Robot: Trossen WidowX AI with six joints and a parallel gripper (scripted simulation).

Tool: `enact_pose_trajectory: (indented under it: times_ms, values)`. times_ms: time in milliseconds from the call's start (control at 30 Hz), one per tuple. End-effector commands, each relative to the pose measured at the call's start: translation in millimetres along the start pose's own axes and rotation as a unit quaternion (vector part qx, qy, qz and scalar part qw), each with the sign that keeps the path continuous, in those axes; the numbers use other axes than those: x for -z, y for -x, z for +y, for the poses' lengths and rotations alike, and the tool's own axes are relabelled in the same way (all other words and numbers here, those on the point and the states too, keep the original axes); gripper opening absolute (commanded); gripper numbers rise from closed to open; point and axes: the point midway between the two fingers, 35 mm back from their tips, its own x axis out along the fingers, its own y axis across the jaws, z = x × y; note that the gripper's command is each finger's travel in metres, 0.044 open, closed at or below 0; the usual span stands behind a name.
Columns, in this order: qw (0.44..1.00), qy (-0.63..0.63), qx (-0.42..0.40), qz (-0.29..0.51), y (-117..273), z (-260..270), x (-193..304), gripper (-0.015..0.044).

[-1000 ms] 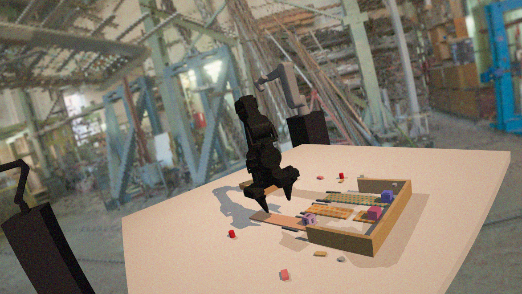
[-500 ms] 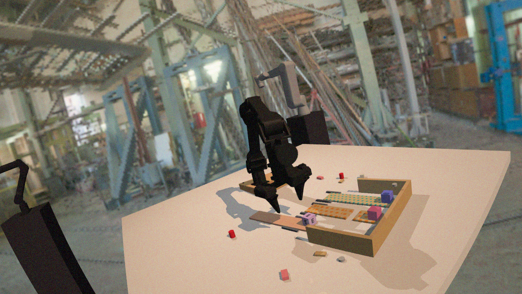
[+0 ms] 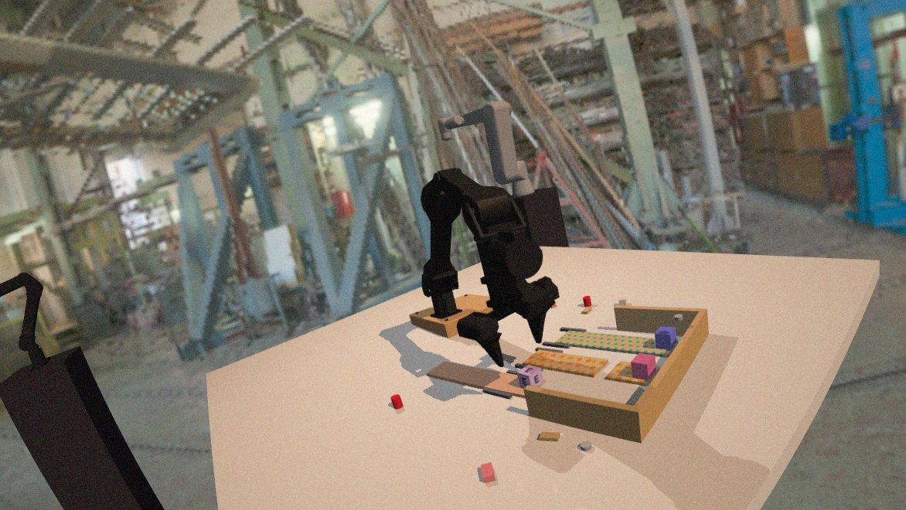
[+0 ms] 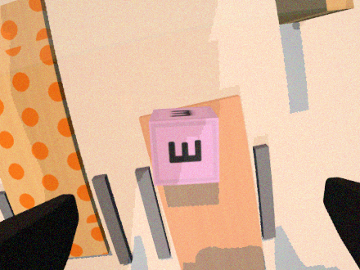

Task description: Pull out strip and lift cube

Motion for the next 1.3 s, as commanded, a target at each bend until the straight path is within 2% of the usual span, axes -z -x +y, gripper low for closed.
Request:
enact_pose_trajectory:
  times_ms: [0,200,233,1267]
  values:
    - [1.0,-0.002,-0.004,0.003,-2.3,4.2,-7.5,0.0414]
    - [1.0,-0.002,-0.004,0.003,-10.6,4.1,-8.0,0.0256]
    - [1.0,-0.002,-0.004,0.003,-12.3,4.1,-8.1,0.025]
    - [1.0,-0.002,-0.004,0.003,-57.1,4.7,-6.3,0.025]
